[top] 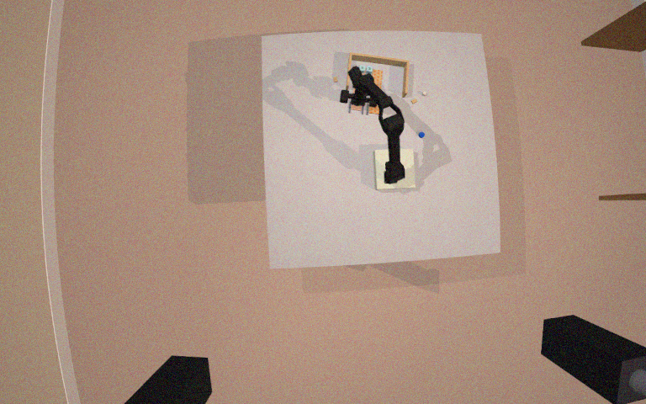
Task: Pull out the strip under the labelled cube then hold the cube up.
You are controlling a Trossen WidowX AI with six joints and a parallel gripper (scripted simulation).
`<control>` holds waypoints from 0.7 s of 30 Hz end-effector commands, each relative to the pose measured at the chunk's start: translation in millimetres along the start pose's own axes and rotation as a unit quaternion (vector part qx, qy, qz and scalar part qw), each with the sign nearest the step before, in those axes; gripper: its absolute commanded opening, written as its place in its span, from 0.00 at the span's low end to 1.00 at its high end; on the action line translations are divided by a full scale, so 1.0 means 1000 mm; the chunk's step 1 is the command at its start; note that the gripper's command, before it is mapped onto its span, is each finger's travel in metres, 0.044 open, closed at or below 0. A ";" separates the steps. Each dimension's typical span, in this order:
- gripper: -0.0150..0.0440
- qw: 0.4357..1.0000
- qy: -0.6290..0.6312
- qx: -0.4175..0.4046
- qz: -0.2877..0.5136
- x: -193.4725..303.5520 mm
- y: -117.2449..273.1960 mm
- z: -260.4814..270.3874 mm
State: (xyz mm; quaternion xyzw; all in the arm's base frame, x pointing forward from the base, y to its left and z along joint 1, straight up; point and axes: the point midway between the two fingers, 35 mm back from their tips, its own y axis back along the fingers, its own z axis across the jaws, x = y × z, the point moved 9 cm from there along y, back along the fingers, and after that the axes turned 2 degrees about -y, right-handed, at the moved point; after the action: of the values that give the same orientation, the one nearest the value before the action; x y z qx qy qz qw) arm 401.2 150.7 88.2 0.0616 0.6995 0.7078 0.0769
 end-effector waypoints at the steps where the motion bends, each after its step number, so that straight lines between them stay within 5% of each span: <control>1: 0.25 1.000 -0.002 0.001 -0.001 0.000 -0.001 0.000; 21: 0.25 1.000 -0.002 0.001 -0.001 0.000 -0.003 0.000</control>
State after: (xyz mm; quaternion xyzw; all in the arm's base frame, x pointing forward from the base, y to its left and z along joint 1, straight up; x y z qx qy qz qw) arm 401.2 150.7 87.1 0.0617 0.6996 0.7077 0.0769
